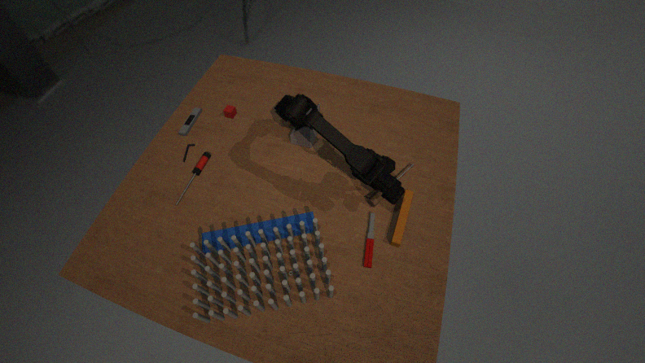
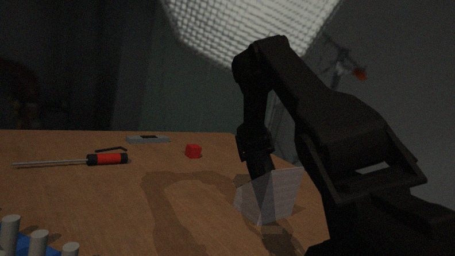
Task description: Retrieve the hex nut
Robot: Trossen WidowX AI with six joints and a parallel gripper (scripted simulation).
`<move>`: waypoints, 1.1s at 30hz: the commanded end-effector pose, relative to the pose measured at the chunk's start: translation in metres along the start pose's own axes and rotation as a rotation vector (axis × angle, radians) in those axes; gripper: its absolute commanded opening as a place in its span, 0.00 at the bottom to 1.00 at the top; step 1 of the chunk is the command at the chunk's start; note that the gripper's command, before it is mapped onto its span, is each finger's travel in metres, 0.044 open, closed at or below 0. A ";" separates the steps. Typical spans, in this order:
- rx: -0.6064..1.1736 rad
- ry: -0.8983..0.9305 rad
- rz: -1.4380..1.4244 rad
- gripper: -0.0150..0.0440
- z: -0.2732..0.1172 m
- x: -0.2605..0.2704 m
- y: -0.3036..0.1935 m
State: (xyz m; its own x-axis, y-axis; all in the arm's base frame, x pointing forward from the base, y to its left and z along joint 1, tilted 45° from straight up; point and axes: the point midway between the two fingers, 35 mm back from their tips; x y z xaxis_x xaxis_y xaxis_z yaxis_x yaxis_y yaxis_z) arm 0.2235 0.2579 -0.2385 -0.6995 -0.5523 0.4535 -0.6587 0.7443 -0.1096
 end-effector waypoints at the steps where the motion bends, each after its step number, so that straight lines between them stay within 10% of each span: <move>1: 0.007 0.013 -0.002 0.73 0.010 0.003 -0.005; 33: 0.009 0.013 -0.002 0.71 0.050 0.007 -0.026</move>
State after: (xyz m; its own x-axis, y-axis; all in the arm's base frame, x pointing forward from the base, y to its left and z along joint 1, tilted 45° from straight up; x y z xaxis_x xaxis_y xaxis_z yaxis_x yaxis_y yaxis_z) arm 0.2234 0.2202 -0.2751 -0.6999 -0.5482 0.4579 -0.6574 0.7450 -0.1129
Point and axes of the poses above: the point midway between the two fingers, 35 mm back from their tips, its own z axis out along the fingers, its own x axis across the jaws, y = z × x, and after that the axes turned 13 degrees about z, right-handed
